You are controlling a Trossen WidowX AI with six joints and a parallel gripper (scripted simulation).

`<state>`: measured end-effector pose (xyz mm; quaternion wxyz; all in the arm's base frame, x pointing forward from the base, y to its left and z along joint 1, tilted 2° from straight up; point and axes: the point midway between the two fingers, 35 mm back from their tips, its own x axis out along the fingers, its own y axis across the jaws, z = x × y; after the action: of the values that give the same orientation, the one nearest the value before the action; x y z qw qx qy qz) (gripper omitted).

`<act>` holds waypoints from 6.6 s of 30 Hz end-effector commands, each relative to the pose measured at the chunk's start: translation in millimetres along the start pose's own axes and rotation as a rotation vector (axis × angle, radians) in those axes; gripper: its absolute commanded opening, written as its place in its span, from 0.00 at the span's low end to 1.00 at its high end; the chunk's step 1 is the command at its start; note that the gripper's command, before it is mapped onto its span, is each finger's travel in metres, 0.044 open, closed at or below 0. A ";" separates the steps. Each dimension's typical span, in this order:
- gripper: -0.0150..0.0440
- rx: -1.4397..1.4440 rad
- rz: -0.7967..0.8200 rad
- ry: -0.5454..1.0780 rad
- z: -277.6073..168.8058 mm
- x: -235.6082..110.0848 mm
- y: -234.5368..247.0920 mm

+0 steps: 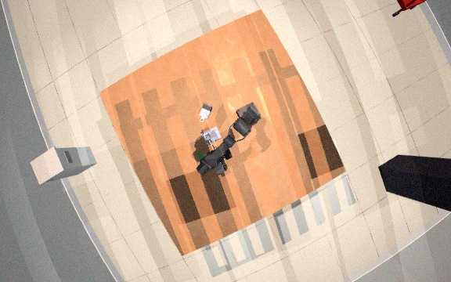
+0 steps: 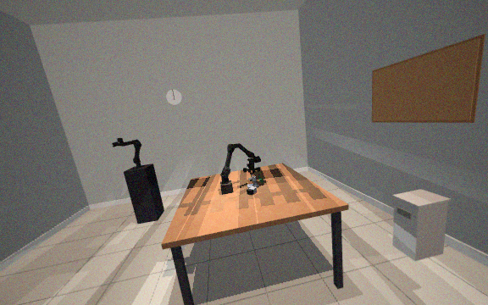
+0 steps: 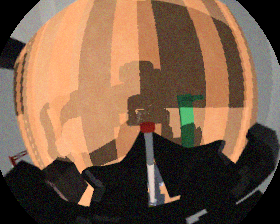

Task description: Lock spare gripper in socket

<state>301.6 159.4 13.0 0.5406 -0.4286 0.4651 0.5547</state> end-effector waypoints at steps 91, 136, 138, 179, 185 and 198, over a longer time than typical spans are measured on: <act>0.25 -0.024 0.101 0.043 51.7 -31.5 -31.3; 0.25 -0.086 0.117 0.050 85.4 -12.3 -82.6; 0.25 -0.086 0.116 0.049 84.9 -9.4 -82.9; 0.30 -0.088 0.102 0.041 77.9 35.5 -87.7; 0.57 -0.088 0.102 0.041 77.9 35.5 -87.7; 0.59 -0.084 0.120 0.050 78.2 19.8 -82.1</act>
<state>383.6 238.2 -4.6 0.4734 -0.4346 0.4829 0.5948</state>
